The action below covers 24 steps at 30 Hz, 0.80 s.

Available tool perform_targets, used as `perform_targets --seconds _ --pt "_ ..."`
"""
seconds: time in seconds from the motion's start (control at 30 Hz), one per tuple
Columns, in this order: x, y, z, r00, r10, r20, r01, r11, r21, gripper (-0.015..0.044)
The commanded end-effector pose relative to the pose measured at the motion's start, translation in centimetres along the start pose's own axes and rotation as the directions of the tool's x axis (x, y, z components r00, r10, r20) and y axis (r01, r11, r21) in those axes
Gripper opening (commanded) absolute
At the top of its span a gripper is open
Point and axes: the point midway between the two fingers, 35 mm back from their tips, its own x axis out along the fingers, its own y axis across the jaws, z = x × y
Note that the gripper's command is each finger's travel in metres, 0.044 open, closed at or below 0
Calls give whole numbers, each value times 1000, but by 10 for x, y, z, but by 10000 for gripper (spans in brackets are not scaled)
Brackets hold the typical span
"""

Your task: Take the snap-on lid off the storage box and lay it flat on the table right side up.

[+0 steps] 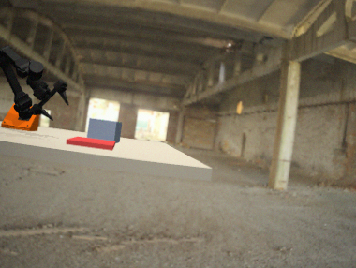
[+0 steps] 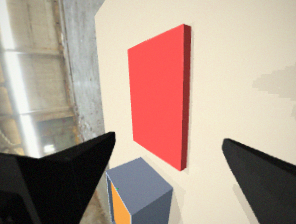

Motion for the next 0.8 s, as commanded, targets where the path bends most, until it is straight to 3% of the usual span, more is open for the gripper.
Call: perform_targets --seconds 0.0,0.47,0.77 --pt "-8 4 1 1000 -2 5 2 1000 4 440" --pt "-31 17 1 1000 -3 3 3 1000 5 440" --pt "-26 15 0 1000 -3 4 3 1000 5 440"
